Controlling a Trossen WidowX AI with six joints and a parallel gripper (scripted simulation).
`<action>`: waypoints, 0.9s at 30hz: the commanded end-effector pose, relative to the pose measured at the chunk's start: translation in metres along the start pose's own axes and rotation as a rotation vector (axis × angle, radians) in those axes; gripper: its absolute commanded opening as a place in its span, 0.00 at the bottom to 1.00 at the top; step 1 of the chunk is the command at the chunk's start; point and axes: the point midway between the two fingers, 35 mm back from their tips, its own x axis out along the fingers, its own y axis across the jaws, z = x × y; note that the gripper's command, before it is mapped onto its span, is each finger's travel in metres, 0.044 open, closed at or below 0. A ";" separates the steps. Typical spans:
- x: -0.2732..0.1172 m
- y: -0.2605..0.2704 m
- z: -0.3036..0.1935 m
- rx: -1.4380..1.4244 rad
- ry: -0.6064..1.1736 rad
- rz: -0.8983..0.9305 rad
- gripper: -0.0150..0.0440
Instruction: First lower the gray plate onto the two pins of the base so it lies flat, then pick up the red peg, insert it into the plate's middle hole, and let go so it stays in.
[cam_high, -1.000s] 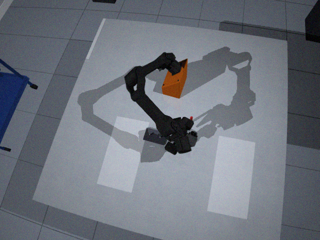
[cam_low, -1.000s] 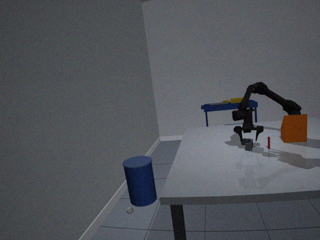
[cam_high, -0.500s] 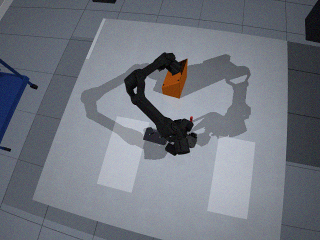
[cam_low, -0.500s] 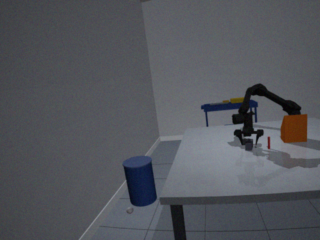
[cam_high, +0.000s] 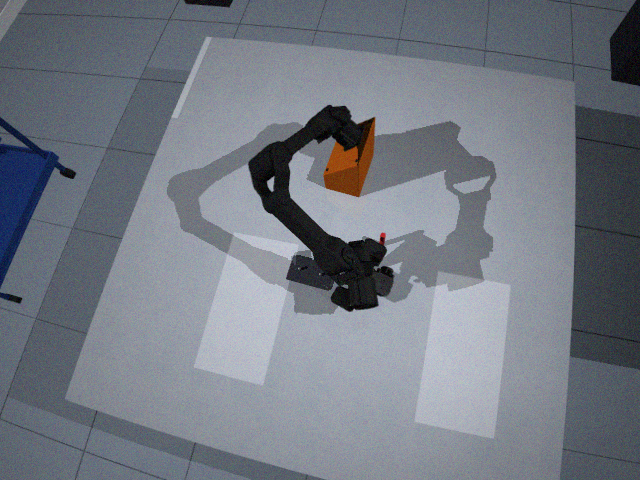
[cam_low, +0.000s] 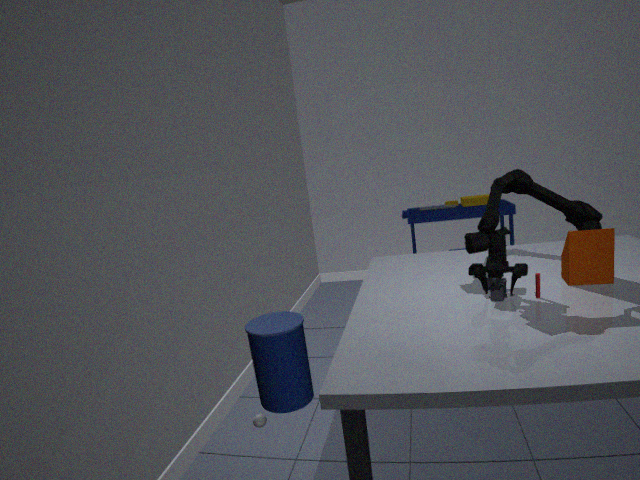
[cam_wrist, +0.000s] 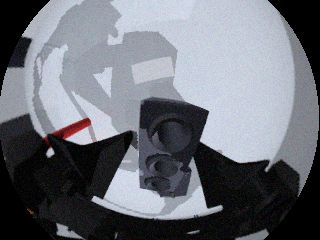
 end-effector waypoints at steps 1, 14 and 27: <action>0.001 0.000 0.000 -0.003 0.003 -0.004 0.64; 0.001 0.000 0.000 -0.003 0.003 -0.004 0.33; -0.018 -0.003 0.002 -0.003 -0.001 -0.004 0.25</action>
